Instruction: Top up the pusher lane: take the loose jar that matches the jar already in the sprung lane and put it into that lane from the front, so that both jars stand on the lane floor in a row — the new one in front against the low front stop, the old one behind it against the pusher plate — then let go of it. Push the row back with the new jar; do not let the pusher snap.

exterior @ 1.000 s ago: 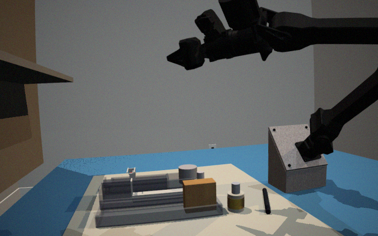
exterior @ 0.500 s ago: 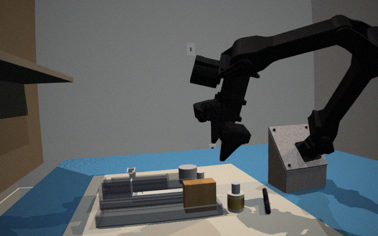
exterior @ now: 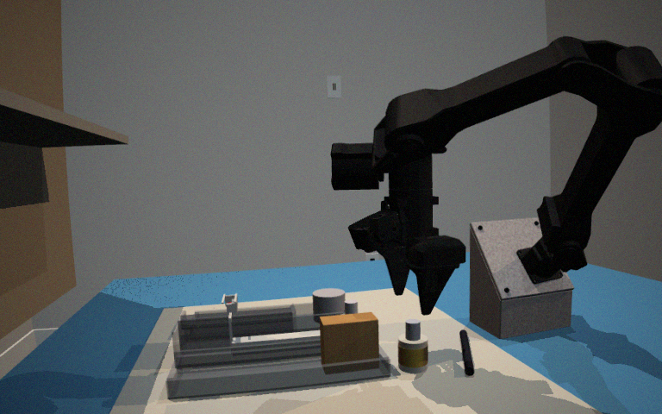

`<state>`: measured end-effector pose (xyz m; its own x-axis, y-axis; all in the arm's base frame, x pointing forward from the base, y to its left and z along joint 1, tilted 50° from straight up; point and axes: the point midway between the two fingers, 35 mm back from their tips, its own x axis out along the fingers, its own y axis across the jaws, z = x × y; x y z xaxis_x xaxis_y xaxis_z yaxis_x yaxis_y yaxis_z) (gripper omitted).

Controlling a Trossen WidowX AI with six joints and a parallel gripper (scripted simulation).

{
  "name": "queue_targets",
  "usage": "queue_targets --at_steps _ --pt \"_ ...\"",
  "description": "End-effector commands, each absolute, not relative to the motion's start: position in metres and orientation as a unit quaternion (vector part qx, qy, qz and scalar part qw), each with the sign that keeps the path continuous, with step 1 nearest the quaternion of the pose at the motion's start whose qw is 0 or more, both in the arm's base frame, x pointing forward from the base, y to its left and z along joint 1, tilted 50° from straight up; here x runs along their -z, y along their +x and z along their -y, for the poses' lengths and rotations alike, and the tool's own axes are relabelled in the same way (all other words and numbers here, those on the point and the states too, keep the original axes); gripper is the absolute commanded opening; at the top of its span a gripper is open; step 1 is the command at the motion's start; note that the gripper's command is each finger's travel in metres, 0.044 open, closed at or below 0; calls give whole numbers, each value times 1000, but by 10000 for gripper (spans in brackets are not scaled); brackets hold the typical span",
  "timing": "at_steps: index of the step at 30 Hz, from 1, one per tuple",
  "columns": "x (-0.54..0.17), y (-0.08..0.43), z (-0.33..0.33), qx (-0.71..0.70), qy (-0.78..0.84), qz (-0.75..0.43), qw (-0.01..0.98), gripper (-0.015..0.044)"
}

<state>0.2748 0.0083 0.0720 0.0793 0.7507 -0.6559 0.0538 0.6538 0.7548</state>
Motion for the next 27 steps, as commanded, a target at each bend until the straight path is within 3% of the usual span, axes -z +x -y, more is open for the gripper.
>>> queue_targets --at_steps 1,27 --pt "-62 275 -21 -265 325 -626 657 440" --pt "-34 278 -53 -266 326 -626 657 440"
